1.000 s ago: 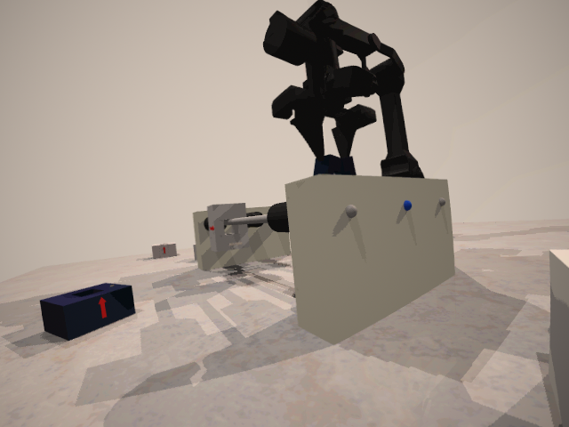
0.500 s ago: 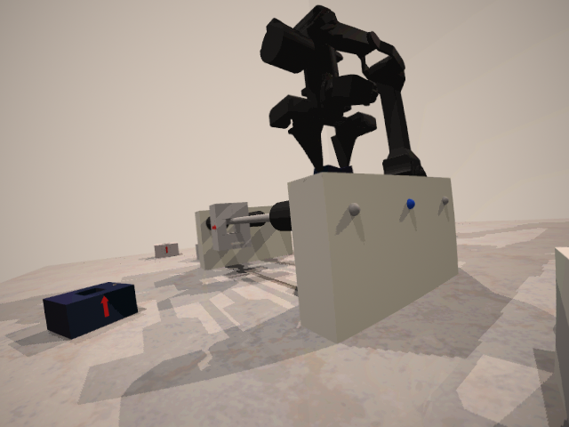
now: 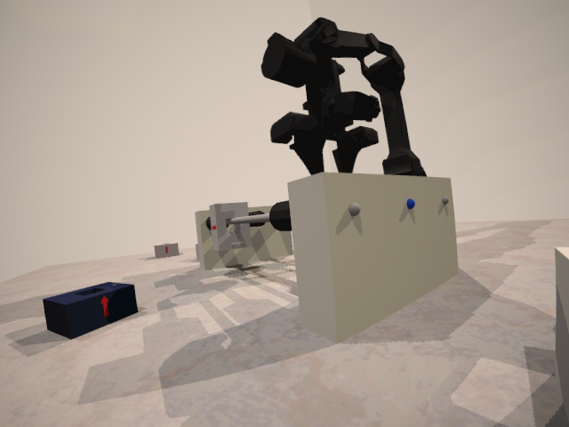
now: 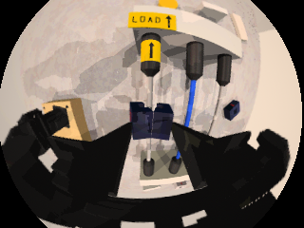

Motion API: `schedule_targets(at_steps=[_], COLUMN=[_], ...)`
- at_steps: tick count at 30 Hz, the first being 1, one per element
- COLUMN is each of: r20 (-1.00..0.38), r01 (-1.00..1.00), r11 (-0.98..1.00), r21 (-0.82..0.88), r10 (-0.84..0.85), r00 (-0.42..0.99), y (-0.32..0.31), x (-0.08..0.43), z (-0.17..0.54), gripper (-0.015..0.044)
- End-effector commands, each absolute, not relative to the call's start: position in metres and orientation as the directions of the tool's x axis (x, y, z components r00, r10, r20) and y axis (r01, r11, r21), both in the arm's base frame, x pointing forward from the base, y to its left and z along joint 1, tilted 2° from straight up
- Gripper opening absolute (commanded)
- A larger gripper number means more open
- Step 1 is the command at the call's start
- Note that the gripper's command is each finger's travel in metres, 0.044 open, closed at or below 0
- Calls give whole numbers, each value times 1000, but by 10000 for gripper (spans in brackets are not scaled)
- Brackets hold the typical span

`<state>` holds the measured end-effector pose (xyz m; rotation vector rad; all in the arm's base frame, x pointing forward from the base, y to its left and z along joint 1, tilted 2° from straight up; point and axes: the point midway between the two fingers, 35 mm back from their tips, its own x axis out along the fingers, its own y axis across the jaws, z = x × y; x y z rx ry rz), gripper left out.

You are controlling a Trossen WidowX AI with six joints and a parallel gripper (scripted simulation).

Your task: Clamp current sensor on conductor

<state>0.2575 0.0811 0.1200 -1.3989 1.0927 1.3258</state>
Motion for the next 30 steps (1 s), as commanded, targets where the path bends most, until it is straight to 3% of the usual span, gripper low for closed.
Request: schedule_targets(at_steps=[1,30], r20=[-999,-999], r01=[-976,-977], r11=[-216,-212], r21=[-30,-32], r10=[-17,-20], r00=[34,37], y=[81,81], x=[257,257], z=[113,110], gripper=[0,0])
